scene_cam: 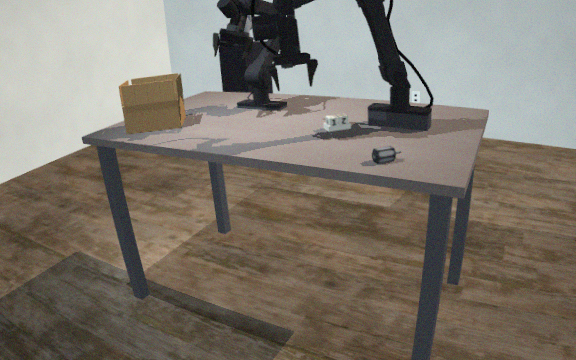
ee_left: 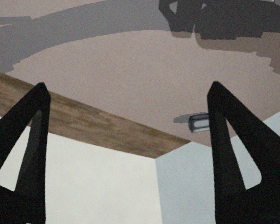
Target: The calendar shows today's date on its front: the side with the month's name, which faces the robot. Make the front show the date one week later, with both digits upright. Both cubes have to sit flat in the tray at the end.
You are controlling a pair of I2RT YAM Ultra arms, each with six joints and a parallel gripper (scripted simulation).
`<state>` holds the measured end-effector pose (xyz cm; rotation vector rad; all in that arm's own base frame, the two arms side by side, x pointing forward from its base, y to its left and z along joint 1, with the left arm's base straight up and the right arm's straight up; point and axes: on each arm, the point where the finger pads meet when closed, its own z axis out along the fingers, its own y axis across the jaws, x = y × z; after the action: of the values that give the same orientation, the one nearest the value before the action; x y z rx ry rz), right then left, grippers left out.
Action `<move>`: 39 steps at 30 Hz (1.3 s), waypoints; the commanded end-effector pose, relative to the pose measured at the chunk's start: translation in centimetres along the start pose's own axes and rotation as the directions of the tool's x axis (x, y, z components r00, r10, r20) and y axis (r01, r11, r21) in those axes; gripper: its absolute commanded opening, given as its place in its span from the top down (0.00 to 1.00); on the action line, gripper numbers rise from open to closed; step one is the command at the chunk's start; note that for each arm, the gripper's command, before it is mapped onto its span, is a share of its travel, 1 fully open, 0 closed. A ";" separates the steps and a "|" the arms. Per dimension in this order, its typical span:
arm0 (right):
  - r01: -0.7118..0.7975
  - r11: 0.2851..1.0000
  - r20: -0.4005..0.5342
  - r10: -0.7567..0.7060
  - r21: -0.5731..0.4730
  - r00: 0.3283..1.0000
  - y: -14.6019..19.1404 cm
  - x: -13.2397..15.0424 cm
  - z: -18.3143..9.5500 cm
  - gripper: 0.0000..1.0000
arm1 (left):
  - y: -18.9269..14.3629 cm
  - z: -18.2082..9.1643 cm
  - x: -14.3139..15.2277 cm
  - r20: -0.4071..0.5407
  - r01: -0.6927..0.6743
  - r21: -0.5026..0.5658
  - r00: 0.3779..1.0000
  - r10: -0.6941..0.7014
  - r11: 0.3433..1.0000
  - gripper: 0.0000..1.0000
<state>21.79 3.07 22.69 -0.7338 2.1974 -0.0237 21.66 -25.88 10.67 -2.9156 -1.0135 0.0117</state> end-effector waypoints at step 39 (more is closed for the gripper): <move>-0.027 0.984 0.329 0.085 -0.178 0.940 7.3 2.1 -14.3 0.00 | -9.9 2.9 -13.5 0.207 0.118 -0.104 0.974 -0.094 0.988 0.00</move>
<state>8.52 5.21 28.67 -0.6722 1.9397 0.2333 5.64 -25.65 7.43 -2.9706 -1.2125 0.2098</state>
